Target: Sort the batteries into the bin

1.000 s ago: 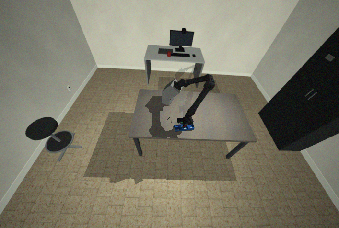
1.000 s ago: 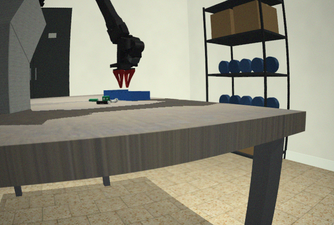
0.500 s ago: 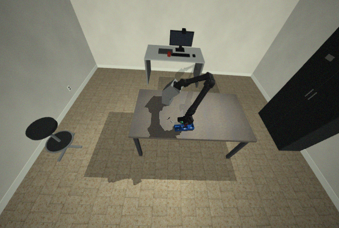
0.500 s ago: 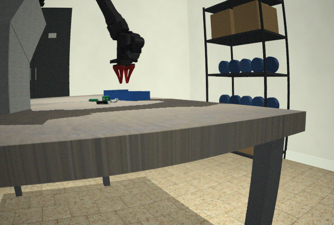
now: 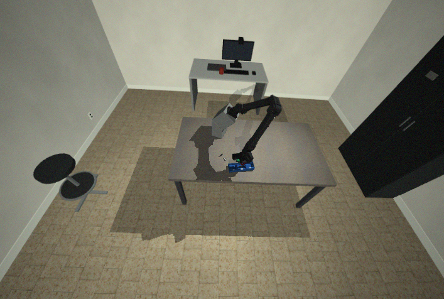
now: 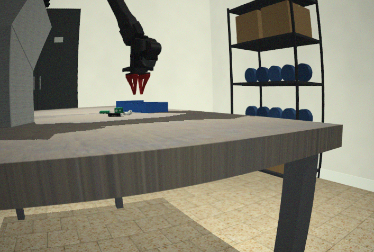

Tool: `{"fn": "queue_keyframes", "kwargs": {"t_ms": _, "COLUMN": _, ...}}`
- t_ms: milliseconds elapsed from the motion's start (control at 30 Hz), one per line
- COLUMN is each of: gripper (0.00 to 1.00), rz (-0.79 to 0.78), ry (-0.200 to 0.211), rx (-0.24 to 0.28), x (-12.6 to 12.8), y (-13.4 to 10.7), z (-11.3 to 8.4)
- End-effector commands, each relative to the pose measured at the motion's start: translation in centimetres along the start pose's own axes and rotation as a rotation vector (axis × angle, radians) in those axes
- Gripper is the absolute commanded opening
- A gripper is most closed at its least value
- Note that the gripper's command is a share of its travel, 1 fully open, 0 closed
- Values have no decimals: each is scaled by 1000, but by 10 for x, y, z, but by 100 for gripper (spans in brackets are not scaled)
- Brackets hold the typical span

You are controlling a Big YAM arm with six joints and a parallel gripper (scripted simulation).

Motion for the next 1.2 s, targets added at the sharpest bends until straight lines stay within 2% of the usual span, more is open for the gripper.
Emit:
{"fn": "queue_keyframes", "kwargs": {"t_ms": 0, "gripper": 28, "rz": -2, "ry": 14, "rx": -3, "x": 5, "y": 0, "z": -5}}
{"fn": "queue_keyframes", "kwargs": {"t_ms": 533, "gripper": 28, "rz": -7, "ry": 8, "rx": 3, "x": 1, "y": -6, "z": -4}}
{"fn": "queue_keyframes", "kwargs": {"t_ms": 800, "gripper": 28, "rz": -7, "ry": 11, "rx": 3, "x": 1, "y": -6, "z": -4}}
{"fn": "queue_keyframes", "kwargs": {"t_ms": 833, "gripper": 28, "rz": -12, "ry": 21, "rx": 4, "x": 2, "y": -7, "z": -6}}
{"fn": "queue_keyframes", "kwargs": {"t_ms": 1000, "gripper": 28, "rz": -1, "ry": 13, "rx": -3, "x": 2, "y": 0, "z": -4}}
{"fn": "queue_keyframes", "kwargs": {"t_ms": 1033, "gripper": 41, "rz": -85, "ry": 24, "rx": 5, "x": -5, "y": -11, "z": -8}}
{"fn": "queue_keyframes", "kwargs": {"t_ms": 1167, "gripper": 41, "rz": -236, "ry": 21, "rx": 1, "x": -38, "y": -15, "z": -15}}
Point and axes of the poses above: the point where the finger pads meet when closed, its own z axis out along the fingers, its own x axis across the jaws, y = z × x, the point moved 5 cm from there along -z, back along the fingers, and after that the axes turned 10 degrees about -z, right-handed, at the moved point
